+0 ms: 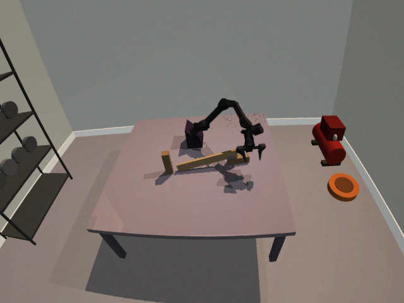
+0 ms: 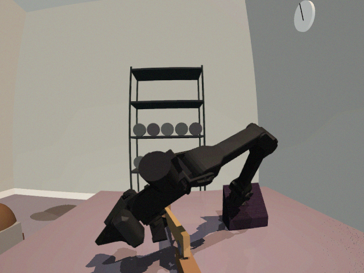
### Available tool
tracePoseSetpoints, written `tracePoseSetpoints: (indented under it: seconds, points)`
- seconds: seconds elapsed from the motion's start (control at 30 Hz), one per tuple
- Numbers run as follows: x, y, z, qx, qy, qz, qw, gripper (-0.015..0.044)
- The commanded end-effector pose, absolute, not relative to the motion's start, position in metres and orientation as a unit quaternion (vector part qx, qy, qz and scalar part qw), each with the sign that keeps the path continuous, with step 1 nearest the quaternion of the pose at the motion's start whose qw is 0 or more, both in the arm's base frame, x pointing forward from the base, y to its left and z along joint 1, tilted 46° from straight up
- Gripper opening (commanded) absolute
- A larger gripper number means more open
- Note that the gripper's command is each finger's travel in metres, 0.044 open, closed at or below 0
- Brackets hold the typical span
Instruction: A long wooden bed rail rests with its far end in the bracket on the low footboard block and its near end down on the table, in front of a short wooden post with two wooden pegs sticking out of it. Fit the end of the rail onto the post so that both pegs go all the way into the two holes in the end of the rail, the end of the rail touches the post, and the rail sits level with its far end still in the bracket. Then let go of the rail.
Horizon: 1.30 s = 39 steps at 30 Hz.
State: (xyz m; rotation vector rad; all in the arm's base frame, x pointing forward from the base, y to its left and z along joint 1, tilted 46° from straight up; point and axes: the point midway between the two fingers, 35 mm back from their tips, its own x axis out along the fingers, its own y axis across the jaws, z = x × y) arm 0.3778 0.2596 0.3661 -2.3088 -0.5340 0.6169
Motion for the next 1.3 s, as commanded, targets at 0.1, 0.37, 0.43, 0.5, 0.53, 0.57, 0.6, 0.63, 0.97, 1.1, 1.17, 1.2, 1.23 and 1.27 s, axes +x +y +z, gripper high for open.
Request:
tracePoseSetpoints:
  seconds: [0.1, 0.37, 0.43, 0.5, 0.53, 0.57, 0.6, 0.63, 0.97, 1.1, 1.17, 1.2, 1.23, 1.27]
  points:
    - [0.412, 0.208, 0.259, -0.854, -0.114, 0.376, 0.34, 0.044]
    - [0.409, 0.128, 0.146, -0.752, 0.005, 0.529, 0.392, 0.044]
    - [0.399, 0.108, 0.119, -0.712, 0.036, 0.568, 0.412, 0.044]
    - [0.386, 0.09, 0.096, -0.666, 0.065, 0.602, 0.435, 0.044]
    - [0.379, 0.081, 0.085, -0.641, 0.079, 0.618, 0.448, 0.044]
    - [0.372, 0.073, 0.075, -0.615, 0.093, 0.632, 0.462, 0.044]
    - [0.364, 0.065, 0.066, -0.589, 0.106, 0.645, 0.476, 0.044]
    - [0.356, 0.058, 0.058, -0.561, 0.119, 0.656, 0.491, 0.044]
    - [0.295, 0.018, 0.019, -0.327, 0.195, 0.696, 0.609, 0.044]
    - [0.294, 0.017, 0.017, -0.327, 0.195, 0.696, 0.609, 0.044]
    - [0.294, 0.019, 0.015, -0.327, 0.195, 0.696, 0.609, 0.044]
    - [0.294, 0.021, 0.014, -0.328, 0.195, 0.696, 0.609, 0.044]
    - [0.294, 0.022, 0.013, -0.328, 0.195, 0.696, 0.609, 0.044]
    - [0.295, 0.023, 0.012, -0.328, 0.195, 0.696, 0.609, 0.044]
